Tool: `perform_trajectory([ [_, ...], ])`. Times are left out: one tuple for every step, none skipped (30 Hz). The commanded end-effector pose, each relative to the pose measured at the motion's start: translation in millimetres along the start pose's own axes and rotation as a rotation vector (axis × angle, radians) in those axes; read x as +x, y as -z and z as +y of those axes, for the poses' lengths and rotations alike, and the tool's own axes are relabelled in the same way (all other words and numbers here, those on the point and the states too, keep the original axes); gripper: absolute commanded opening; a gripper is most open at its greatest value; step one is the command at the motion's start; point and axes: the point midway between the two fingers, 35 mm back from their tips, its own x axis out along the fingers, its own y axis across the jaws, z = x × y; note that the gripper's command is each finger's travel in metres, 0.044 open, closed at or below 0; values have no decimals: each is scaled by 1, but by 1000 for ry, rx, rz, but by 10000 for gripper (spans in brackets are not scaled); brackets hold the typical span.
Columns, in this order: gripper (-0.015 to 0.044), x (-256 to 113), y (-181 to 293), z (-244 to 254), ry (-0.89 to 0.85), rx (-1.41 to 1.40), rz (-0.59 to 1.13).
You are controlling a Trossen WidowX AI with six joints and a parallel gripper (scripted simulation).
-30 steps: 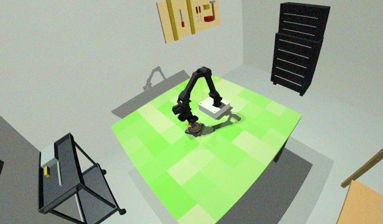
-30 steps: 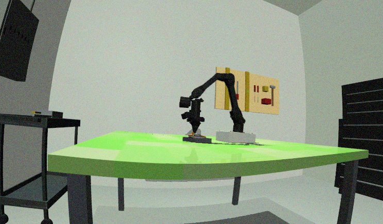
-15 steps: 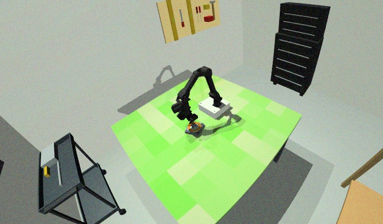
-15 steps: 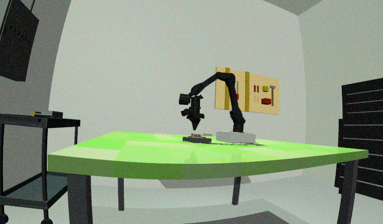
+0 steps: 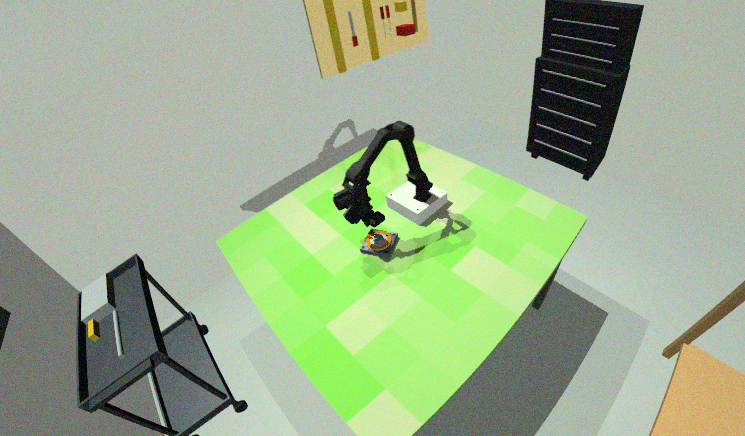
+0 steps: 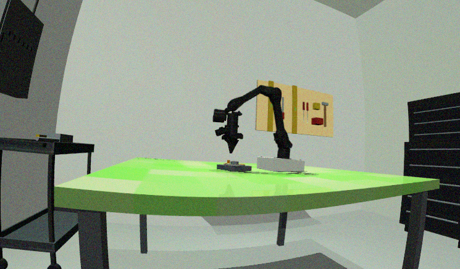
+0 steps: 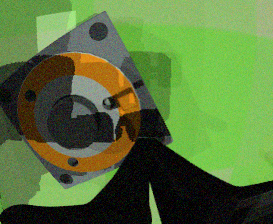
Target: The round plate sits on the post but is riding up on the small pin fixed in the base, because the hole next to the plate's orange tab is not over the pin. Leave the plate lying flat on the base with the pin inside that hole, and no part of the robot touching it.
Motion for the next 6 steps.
perform_trajectory([
  [0, 1, 1, 0, 0, 0, 2],
  [0, 1, 1, 0, 0, 0, 2],
  [0, 1, 1, 0, 0, 0, 2],
  [0, 1, 1, 0, 0, 0, 2],
  [0, 1, 1, 0, 0, 0, 2],
  [0, 1, 1, 0, 0, 0, 2],
])
